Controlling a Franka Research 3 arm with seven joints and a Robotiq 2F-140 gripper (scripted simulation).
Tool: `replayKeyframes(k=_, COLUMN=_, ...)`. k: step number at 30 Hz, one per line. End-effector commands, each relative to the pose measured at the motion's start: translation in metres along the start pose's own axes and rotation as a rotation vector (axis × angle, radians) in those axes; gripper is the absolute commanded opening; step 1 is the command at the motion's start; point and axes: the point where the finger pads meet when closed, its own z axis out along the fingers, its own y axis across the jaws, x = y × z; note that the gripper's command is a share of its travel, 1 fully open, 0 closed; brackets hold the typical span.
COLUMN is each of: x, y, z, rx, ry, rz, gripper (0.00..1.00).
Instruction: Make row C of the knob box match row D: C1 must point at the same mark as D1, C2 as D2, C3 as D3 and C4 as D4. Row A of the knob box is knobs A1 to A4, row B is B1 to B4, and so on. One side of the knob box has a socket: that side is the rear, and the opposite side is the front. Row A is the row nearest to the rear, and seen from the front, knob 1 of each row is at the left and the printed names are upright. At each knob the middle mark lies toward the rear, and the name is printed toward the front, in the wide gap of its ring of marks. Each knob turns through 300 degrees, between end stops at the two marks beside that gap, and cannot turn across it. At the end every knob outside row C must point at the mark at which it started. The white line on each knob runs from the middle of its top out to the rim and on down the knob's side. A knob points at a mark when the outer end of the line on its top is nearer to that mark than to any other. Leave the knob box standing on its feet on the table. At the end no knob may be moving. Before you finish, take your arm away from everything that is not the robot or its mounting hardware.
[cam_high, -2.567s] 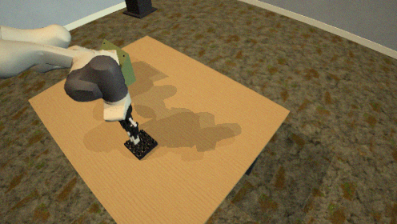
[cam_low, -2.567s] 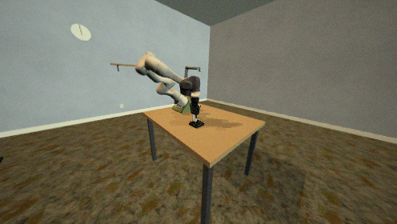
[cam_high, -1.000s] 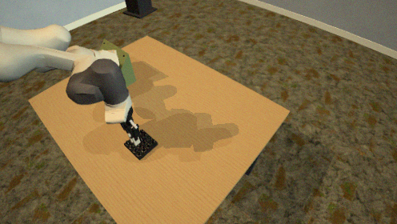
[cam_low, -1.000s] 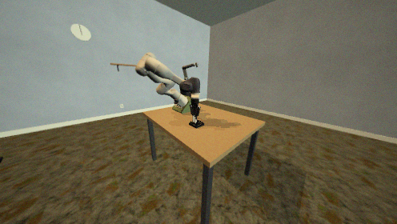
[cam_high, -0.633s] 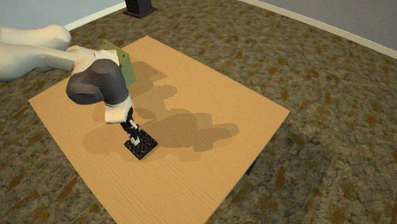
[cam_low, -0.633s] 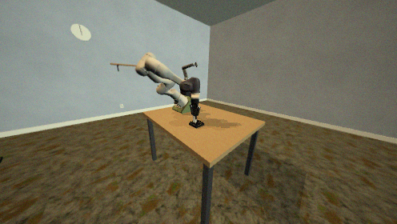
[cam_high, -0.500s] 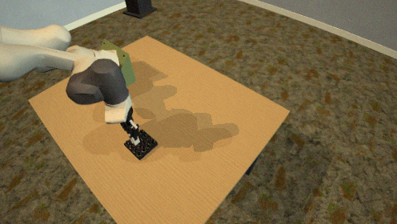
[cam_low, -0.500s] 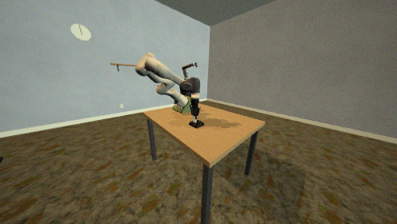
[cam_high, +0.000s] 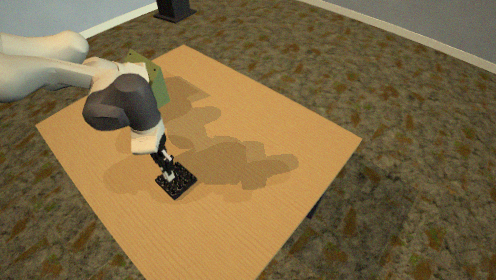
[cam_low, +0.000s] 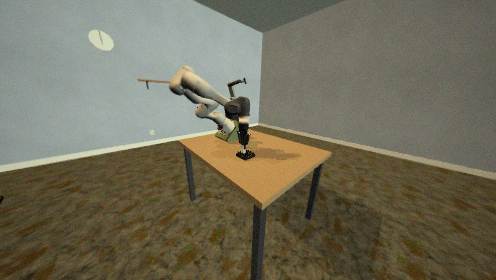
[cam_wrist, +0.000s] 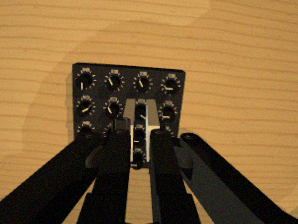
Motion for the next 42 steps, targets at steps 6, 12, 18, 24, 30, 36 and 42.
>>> replayKeyframes(k=6, x=-0.0006, y=0.0003, z=0.0014, rx=0.001, ry=-0.002, rz=0.002, gripper=0.05)
replayKeyframes(k=12, x=-0.0006, y=0.0003, z=0.0014, rx=0.001, ry=-0.002, rz=0.002, gripper=0.05)
replayKeyframes(k=18, x=-0.0006, y=0.0003, z=0.0014, rx=0.001, ry=-0.002, rz=0.009, gripper=0.05)
replayKeyframes(k=24, x=-0.0006, y=0.0003, z=0.0014, rx=0.001, ry=-0.002, rz=0.022, gripper=0.05)
replayKeyframes(k=30, x=-0.0006, y=0.0003, z=0.0014, rx=0.001, ry=-0.002, rz=0.060, gripper=0.05)
replayKeyframes(k=36, x=-0.0006, y=0.0003, z=0.0014, rx=0.001, ry=-0.002, rz=0.122, gripper=0.05)
replayKeyframes(k=42, x=-0.0006, y=0.0003, z=0.0014, rx=0.000, ry=-0.002, rz=0.178, gripper=0.05)
